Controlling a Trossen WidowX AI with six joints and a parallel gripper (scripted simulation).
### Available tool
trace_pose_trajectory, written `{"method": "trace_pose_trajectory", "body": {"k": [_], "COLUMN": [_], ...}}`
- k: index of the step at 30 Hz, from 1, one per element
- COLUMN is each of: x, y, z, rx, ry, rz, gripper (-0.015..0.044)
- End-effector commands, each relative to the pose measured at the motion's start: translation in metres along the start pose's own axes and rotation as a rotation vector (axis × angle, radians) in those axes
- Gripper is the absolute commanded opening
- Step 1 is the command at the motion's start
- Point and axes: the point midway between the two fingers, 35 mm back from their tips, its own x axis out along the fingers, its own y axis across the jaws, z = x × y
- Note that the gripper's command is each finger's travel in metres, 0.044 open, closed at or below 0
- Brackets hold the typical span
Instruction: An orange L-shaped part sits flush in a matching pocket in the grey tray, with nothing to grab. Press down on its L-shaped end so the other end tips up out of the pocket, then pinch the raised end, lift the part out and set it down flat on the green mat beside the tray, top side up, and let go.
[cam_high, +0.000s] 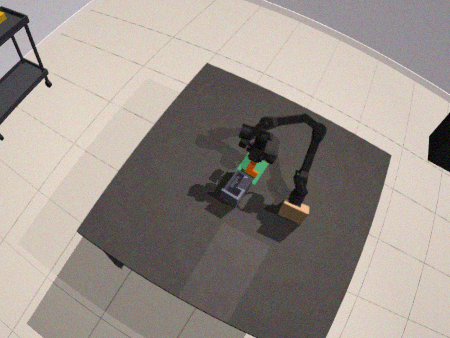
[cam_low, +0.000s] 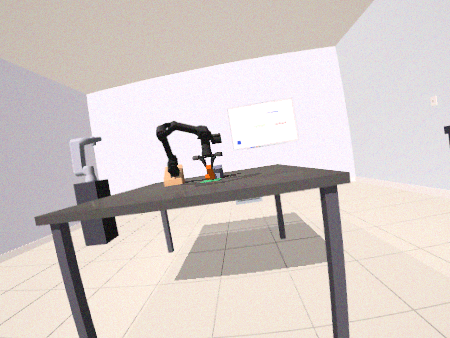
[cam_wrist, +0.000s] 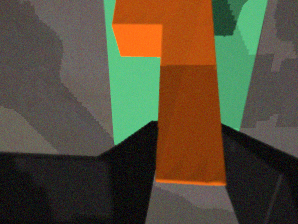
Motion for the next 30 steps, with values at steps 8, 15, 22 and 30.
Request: {"method": "trace_pose_trajectory", "body": {"k": [8, 15, 22, 30], "x": [0.001, 0.001, -0.013, -0.088], "y": [0.000, 0.000, -0.001, 0.001], "z": [-0.001, 0.000, 0.001, 0.000], "rx": [-0.002, 0.000, -0.003, -0.017], "ry": [0.006, 0.000, -0.004, -0.011], "rz": [0.000, 0.002, -0.005, -0.035], "gripper": [0.0000, 0.0131, 0.0315, 0.0400]}}
